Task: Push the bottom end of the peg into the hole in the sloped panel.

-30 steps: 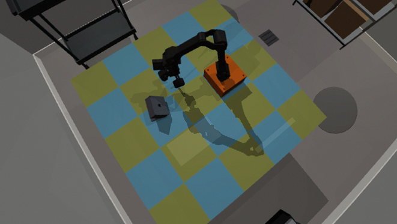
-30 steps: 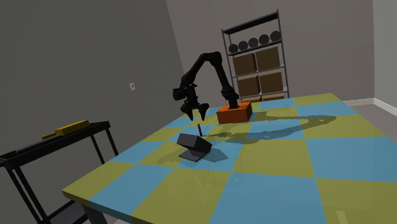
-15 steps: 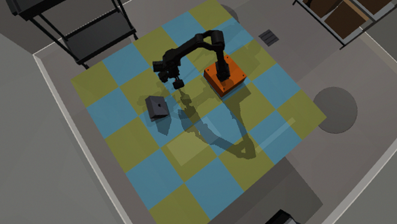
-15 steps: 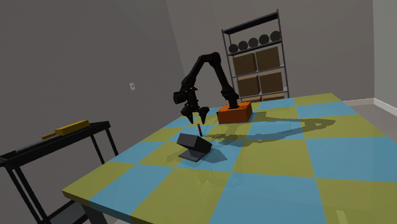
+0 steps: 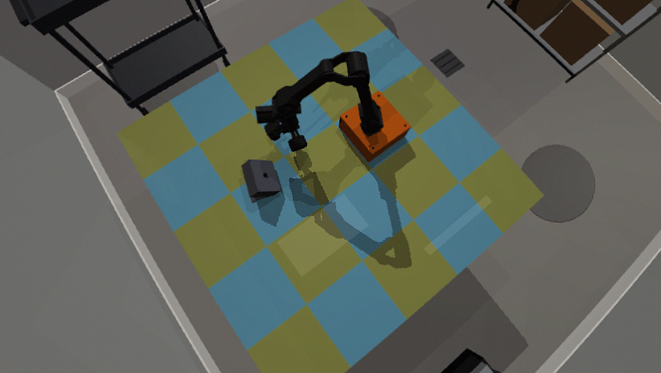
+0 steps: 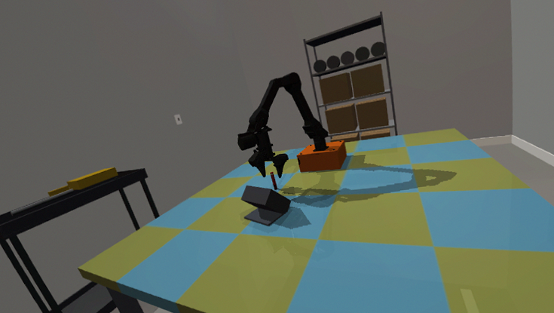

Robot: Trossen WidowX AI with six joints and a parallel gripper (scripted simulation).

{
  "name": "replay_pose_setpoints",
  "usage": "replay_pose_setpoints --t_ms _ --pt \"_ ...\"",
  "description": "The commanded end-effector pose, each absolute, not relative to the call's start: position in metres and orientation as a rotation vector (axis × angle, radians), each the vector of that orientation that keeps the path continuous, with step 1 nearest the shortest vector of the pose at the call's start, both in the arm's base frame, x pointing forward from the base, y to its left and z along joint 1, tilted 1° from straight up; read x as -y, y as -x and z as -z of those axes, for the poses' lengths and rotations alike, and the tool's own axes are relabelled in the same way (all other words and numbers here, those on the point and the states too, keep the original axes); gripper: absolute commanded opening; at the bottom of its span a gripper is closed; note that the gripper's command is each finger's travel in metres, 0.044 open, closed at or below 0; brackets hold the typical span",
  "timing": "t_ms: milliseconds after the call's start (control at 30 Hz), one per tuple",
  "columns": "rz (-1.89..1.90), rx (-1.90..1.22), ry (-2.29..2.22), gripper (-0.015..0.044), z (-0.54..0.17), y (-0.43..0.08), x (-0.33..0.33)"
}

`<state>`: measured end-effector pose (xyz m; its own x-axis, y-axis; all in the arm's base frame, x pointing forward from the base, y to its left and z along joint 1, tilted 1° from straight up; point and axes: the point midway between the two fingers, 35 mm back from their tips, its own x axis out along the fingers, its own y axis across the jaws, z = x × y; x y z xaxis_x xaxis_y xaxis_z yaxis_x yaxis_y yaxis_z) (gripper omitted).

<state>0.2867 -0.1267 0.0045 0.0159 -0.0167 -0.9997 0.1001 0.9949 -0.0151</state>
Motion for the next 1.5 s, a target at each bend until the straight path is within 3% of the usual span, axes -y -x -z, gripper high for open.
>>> replay_pose_setpoints --t_ms 0,333,833,1067,1467 --pt "0.086 -1.563 -0.062 0.044 0.004 -0.285 0.126" --pt "0.086 -1.563 -0.062 0.044 0.016 -0.284 0.126" --pt "0.09 -1.555 -0.067 0.0046 0.012 -0.285 0.126" --pt "0.09 -1.555 -0.067 0.0 0.011 -0.285 0.126" --pt "0.087 -1.56 -0.063 0.0 -0.041 -0.288 0.127"
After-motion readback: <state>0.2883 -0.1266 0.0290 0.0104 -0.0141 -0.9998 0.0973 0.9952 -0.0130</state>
